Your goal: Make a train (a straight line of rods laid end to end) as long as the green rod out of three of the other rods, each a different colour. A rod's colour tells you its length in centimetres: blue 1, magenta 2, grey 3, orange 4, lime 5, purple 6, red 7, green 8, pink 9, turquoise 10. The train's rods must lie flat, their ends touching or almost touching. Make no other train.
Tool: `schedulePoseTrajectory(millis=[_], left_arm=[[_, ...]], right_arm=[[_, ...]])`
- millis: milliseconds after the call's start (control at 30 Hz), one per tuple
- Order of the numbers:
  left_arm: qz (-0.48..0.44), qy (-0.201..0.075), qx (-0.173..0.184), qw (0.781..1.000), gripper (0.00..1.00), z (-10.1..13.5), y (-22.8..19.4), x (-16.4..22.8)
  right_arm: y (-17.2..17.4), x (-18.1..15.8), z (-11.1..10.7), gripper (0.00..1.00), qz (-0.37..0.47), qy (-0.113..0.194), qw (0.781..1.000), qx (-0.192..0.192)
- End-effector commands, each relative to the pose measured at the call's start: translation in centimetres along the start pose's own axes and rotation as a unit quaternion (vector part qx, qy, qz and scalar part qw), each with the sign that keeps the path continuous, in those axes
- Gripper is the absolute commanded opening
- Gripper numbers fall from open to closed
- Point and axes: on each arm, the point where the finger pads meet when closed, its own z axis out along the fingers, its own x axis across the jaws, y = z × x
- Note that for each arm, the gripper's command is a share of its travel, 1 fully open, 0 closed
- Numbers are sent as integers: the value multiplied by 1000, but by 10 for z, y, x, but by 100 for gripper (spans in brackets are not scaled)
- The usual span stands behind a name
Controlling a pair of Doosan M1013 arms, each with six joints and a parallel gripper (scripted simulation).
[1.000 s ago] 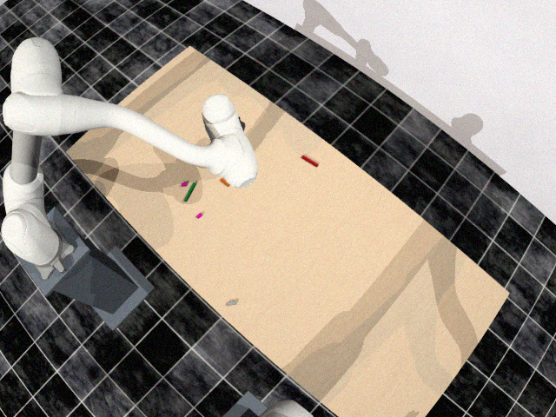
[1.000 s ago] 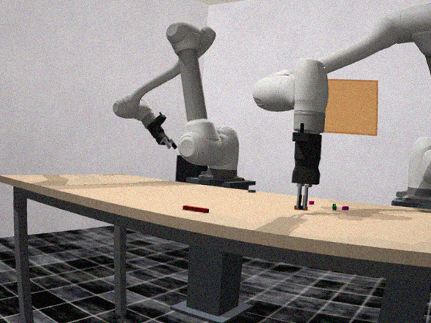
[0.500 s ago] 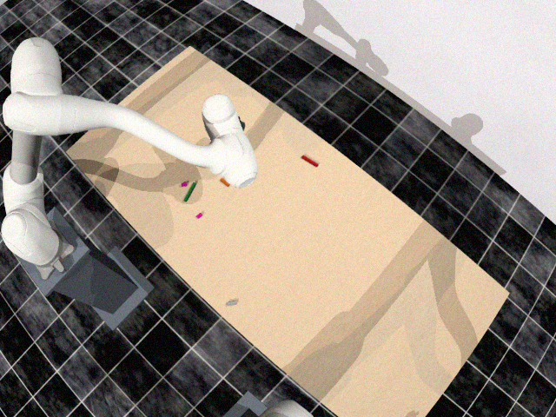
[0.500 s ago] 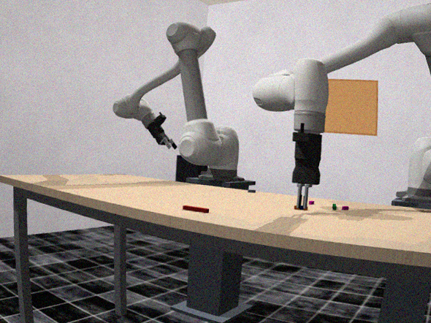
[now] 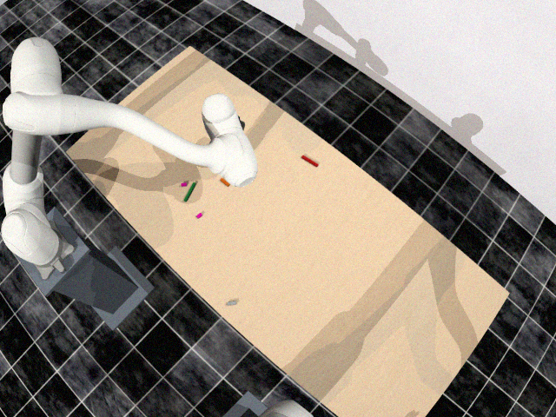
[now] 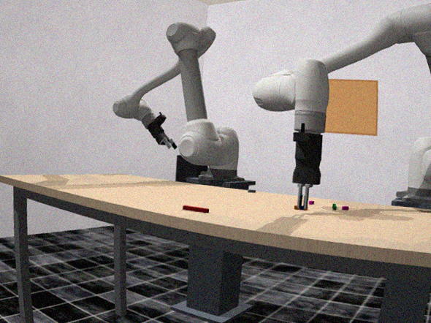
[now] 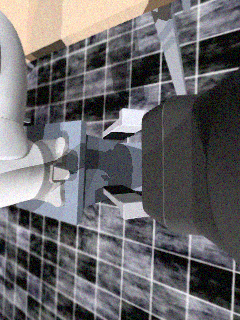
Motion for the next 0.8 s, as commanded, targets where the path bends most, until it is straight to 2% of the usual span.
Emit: schedulePoseTrajectory(millis=[0,767], left_arm=[[0,2,3,1000,24,1,-3,-2],[0,0,1,1000,24,9,-2,-2]], right_arm=[[0,2,0,100,0,5,1000,-3],[0,2,0,100,0,5,1000,-3]])
